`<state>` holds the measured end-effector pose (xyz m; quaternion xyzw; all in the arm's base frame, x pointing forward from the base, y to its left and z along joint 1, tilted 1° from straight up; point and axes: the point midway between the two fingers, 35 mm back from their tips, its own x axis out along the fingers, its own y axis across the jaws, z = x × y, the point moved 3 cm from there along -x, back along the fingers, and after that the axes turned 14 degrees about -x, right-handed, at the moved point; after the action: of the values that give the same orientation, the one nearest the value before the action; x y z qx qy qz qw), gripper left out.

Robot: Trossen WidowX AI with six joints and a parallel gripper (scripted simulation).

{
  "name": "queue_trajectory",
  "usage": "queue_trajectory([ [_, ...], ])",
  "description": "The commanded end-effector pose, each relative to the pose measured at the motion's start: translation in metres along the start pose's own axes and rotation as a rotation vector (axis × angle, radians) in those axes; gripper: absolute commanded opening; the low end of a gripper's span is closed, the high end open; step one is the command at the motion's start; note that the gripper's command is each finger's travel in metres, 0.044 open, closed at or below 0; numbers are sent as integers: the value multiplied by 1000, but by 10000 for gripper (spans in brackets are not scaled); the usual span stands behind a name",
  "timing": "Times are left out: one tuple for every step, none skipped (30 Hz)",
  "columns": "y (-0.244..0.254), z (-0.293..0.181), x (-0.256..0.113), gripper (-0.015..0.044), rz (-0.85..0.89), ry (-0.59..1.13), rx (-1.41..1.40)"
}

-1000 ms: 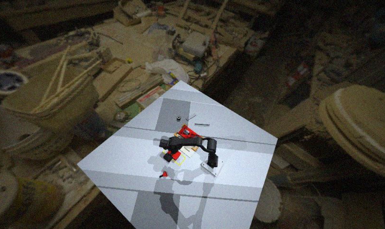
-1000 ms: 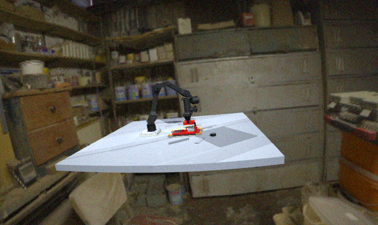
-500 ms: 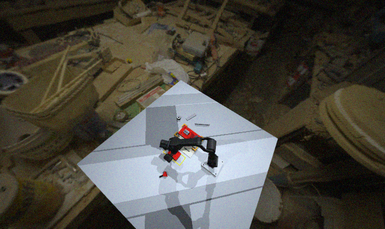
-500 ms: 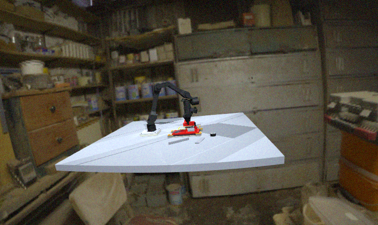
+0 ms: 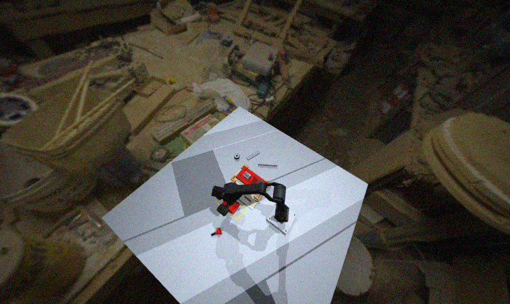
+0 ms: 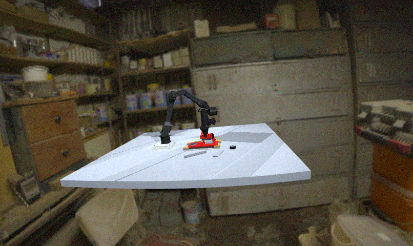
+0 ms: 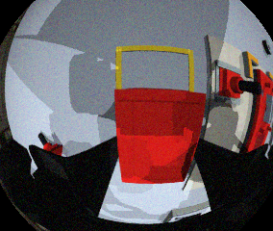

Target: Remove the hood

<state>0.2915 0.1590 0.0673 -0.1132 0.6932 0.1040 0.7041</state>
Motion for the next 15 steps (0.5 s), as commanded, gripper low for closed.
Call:
queue_trajectory([
  [0,0,2,0,4,-1,3],
  [0,0,3,0,4,-1,3],
  [0,0,3,0,4,-1,3],
  [0,0,4,0,4,-1,3],
  [0,0,4,0,4,-1,3],
  [0,0,5,0,4,-1,3],
  [0,0,5,0,4,-1,3],
  [0,0,6,0,4,-1,3],
  [0,0,6,0,4,-1,3],
  [0,0,7,0,4,-1,3],
  [0,0,7,0,4,-1,3],
  [0,0,8,0,4,-1,3],
  [0,0,8,0,4,-1,3],
  [0,0,9,0,4,-1,3],
  [0,0,9,0,4,-1,3],
])
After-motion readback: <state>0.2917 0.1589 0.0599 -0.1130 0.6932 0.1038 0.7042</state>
